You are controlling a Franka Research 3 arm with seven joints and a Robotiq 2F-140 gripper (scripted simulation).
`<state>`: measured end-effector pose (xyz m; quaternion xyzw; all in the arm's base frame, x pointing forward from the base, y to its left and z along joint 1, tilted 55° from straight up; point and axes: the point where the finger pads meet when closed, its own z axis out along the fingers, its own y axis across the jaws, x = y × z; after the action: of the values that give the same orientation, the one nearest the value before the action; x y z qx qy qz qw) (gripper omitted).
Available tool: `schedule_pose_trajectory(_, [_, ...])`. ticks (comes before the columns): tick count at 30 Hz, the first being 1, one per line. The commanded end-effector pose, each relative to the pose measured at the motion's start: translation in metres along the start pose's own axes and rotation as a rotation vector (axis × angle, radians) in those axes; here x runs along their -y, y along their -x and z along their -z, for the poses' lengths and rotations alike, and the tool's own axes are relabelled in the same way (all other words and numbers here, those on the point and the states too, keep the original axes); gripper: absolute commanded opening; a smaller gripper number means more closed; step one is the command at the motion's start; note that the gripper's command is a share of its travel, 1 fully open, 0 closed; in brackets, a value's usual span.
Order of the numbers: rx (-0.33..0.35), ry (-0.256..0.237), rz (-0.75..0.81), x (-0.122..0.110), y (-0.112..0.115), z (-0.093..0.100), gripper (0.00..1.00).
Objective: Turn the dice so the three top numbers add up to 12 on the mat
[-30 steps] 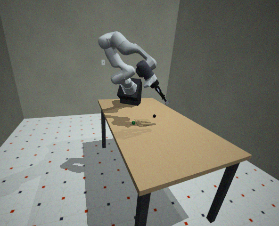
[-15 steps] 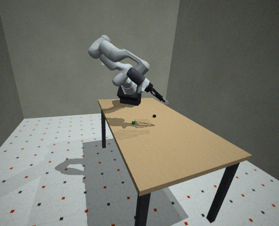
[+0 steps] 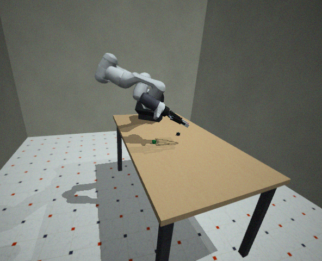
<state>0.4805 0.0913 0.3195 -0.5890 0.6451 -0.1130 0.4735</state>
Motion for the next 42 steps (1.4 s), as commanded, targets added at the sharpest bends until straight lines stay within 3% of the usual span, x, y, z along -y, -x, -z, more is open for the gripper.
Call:
schedule_pose_trajectory(1, [0.052, -0.078, 0.143, 0.014, -0.004, 0.003, 0.13])
schedule_pose_trajectory(7, [0.028, -0.055, 0.133, -0.034, -0.052, -0.014, 0.13])
schedule_pose_trajectory(13, [0.007, -0.031, 0.133, -0.060, -0.070, -0.021, 0.13])
schedule_pose_trajectory(28, [0.005, -0.028, 0.133, -0.062, -0.075, -0.023, 0.13])
schedule_pose_trajectory(42, [0.005, -0.028, 0.133, -0.058, -0.107, -0.041, 0.13])
